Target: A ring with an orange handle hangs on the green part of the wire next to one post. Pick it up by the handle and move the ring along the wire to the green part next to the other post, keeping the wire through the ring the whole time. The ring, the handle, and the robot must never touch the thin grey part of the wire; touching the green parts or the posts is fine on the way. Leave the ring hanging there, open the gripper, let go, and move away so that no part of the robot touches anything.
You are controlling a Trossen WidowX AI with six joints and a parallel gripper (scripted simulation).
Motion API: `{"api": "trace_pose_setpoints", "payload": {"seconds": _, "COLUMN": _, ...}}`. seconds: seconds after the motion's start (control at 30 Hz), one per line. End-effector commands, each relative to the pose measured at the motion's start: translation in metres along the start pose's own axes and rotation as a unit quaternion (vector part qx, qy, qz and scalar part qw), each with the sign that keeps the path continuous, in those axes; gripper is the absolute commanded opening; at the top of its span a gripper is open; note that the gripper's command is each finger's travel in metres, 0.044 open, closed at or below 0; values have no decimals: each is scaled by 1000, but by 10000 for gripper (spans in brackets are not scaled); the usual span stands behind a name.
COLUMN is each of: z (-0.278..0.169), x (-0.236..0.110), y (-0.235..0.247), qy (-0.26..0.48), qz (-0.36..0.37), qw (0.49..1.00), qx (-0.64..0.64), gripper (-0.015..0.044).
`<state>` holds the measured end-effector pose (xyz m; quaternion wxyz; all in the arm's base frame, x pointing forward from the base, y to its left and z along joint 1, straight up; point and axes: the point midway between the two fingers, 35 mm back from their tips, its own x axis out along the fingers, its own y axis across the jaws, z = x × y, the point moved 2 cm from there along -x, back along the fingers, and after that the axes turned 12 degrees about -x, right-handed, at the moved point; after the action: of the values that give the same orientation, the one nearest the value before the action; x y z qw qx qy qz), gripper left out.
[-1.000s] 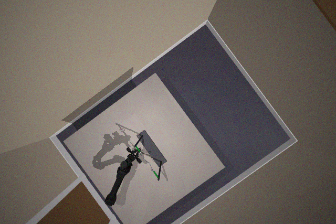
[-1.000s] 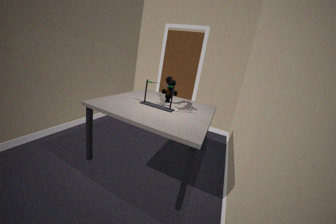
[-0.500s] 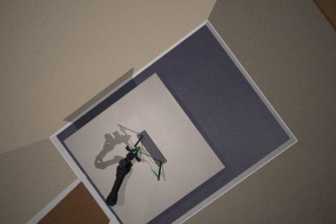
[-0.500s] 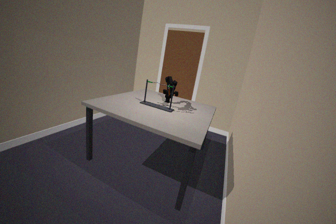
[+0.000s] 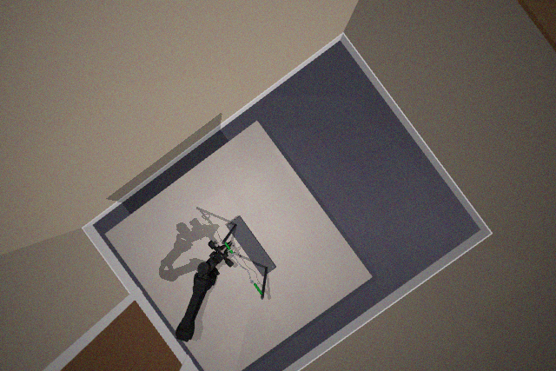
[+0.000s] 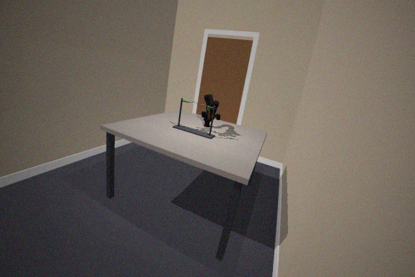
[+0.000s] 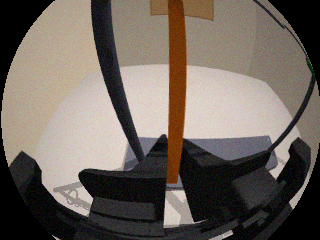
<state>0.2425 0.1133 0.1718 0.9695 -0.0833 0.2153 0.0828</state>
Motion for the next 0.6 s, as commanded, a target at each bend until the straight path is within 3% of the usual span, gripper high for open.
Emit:
{"api": "trace_pose_setpoints", "payload": {"seconds": 0.0, "z": -1, "x": 1, "y": -1, "qy": -1, "qz": -3, "qw": 1000, "qx": 2, "gripper": -150}}
{"api": "trace_pose_setpoints", "payload": {"seconds": 0.4, "z": -1, "x": 1, "y": -1, "qy": -1, "qz": -3, "qw": 1000, "qx": 2, "gripper": -150}}
{"api": "trace_pose_setpoints", "payload": {"seconds": 0.57, "z": -1, "x": 0, "y": 0, "qy": -1, "qz": 0, "qw": 1000, "qx": 0, "gripper": -19}}
